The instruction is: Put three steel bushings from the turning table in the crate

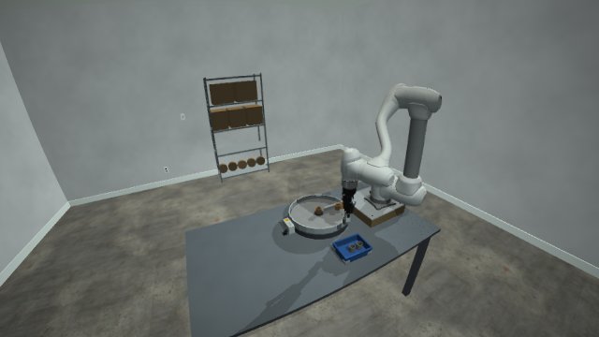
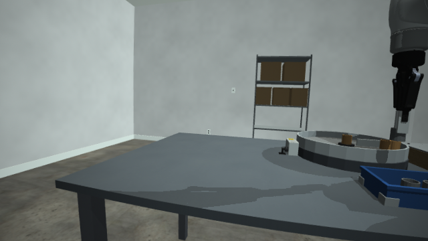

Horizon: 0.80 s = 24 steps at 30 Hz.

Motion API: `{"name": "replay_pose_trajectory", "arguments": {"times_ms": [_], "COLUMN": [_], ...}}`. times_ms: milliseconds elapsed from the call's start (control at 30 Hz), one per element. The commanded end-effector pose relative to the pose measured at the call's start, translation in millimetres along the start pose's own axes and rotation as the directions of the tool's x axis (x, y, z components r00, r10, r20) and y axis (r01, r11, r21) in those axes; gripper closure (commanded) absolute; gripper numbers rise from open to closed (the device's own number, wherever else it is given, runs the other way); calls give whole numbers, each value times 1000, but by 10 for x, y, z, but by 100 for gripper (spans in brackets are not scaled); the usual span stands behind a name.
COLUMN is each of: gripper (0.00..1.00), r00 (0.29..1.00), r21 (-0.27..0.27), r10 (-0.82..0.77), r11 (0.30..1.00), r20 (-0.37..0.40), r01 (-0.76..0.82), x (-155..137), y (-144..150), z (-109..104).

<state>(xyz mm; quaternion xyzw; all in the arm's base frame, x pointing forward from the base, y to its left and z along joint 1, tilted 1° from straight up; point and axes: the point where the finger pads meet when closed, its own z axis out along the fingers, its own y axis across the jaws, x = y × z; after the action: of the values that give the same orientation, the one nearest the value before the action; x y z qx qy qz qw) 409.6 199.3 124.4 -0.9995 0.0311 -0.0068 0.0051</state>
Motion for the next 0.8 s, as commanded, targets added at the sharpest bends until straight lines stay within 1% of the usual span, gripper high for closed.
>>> {"name": "replay_pose_trajectory", "arguments": {"times_ms": [0, 267, 333, 433, 533, 767], "gripper": [100, 100, 100, 100, 100, 100], "r00": [1000, 1000, 1000, 1000, 1000, 1000], "r21": [-4, -4, -4, -4, -4, -4], "r10": [3, 3, 3, 3, 3, 3], "r11": [1000, 1000, 1000, 1000, 1000, 1000], "r20": [-5, -5, -5, -5, -5, -5], "r01": [-3, -3, -3, -3, -3, -3], "x": [178, 421, 421, 481, 511, 519], "y": [-379, -986, -986, -1134, -1208, -1230], "z": [29, 30, 30, 30, 31, 31]}}
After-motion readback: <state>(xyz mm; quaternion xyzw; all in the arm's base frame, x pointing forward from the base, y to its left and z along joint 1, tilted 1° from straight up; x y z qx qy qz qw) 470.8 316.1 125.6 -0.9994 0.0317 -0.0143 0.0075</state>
